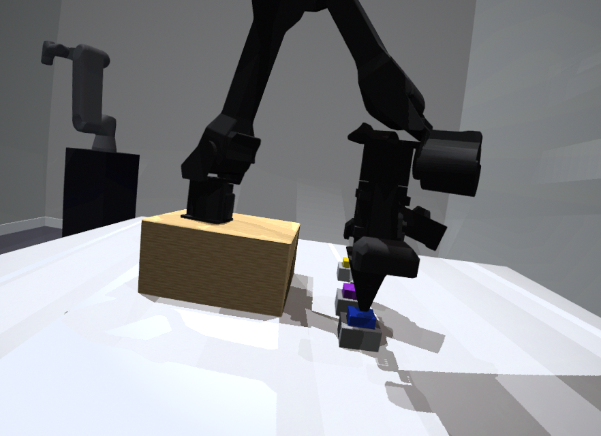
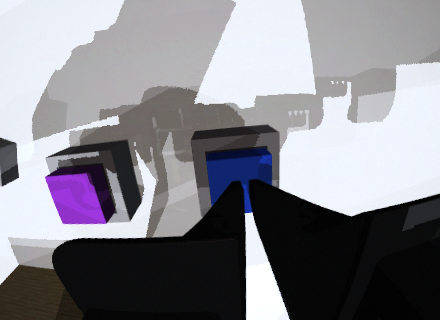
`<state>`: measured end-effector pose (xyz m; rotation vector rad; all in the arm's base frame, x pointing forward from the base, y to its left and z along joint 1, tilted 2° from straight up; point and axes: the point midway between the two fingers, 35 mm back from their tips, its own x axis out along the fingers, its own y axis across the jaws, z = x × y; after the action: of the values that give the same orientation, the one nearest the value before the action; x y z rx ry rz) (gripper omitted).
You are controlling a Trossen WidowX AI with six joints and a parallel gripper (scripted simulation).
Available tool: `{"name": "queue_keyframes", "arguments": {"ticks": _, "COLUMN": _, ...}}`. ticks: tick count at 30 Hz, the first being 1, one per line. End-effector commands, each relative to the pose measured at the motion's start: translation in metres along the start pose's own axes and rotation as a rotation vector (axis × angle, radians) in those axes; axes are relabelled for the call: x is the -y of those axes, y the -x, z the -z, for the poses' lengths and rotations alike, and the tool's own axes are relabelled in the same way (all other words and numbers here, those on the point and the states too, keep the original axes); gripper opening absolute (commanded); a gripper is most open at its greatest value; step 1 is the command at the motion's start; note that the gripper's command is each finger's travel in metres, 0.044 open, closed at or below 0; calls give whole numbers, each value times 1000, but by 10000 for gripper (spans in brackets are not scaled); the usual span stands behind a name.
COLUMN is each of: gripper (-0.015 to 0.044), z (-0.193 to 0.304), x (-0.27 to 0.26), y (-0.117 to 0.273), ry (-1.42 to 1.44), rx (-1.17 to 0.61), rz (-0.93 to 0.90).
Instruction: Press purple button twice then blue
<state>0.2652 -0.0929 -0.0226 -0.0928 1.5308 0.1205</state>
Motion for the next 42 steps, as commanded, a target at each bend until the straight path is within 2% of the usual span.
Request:
{"name": "queue_keyframes", "arguments": {"ticks": 1, "gripper": 20, "z": 1, "x": -1, "y": -8, "ry": 3, "rx": -4, "rz": -3}}
{"name": "queue_keyframes", "arguments": {"ticks": 23, "gripper": 20, "z": 1, "x": -1, "y": -12, "ry": 3, "rx": -4, "rz": -3}}
{"name": "queue_keyframes", "arguments": {"ticks": 27, "gripper": 20, "z": 1, "x": -1, "y": 19, "ry": 3, "rx": -3, "rz": -3}}
{"name": "queue_keyframes", "arguments": {"ticks": 31, "gripper": 20, "z": 1, "x": -1, "y": 21, "ry": 3, "rx": -3, "rz": -3}}
{"name": "queue_keyframes", "arguments": {"ticks": 34, "gripper": 99, "z": -10, "x": -18, "y": 25, "ry": 3, "rx": -3, "rz": -3}}
{"name": "queue_keyframes", "arguments": {"ticks": 42, "gripper": 309, "z": -47, "x": -125, "y": 45, "ry": 3, "rx": -2, "rz": -9}}
